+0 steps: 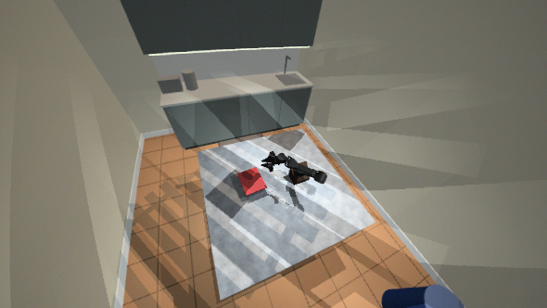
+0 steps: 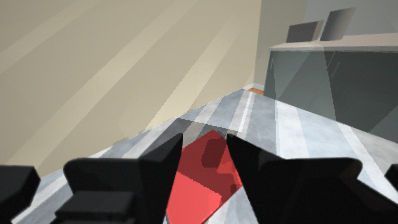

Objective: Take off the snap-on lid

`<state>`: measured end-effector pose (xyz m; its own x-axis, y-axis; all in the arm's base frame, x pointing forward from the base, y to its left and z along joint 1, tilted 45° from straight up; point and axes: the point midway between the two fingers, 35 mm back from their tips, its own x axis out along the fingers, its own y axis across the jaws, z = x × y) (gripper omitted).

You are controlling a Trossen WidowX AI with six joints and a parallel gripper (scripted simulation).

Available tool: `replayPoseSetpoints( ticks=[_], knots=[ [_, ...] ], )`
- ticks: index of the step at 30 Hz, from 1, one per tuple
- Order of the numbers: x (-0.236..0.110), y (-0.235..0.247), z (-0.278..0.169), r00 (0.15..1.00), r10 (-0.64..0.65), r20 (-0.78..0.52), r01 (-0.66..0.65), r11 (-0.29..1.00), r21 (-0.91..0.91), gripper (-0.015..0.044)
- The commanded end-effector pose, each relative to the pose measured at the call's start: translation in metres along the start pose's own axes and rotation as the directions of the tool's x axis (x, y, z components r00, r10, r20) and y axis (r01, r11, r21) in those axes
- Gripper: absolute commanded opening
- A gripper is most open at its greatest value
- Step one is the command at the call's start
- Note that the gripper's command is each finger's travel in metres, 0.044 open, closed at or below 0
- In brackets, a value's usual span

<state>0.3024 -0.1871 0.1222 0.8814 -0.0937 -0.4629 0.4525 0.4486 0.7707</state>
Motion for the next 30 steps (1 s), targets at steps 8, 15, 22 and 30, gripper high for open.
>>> replayPoseSetpoints(
  ticks=[8,15,22,30],
  knots=[
    [0.006,-0.061,-0.083,0.862,0.218,-0.458,0.273,0.562,0.781,0.0235],
    [0.004,-0.062,-0.087,0.848,0.248,-0.468,0.301,0.500,0.812,0.0235],
    [0.004,-0.063,-0.087,0.850,0.243,-0.467,0.299,0.509,0.808,0.0235],
    [0.023,-0.075,-0.135,0.848,0.247,-0.469,0.303,0.500,0.811,0.0235]
  ],
)
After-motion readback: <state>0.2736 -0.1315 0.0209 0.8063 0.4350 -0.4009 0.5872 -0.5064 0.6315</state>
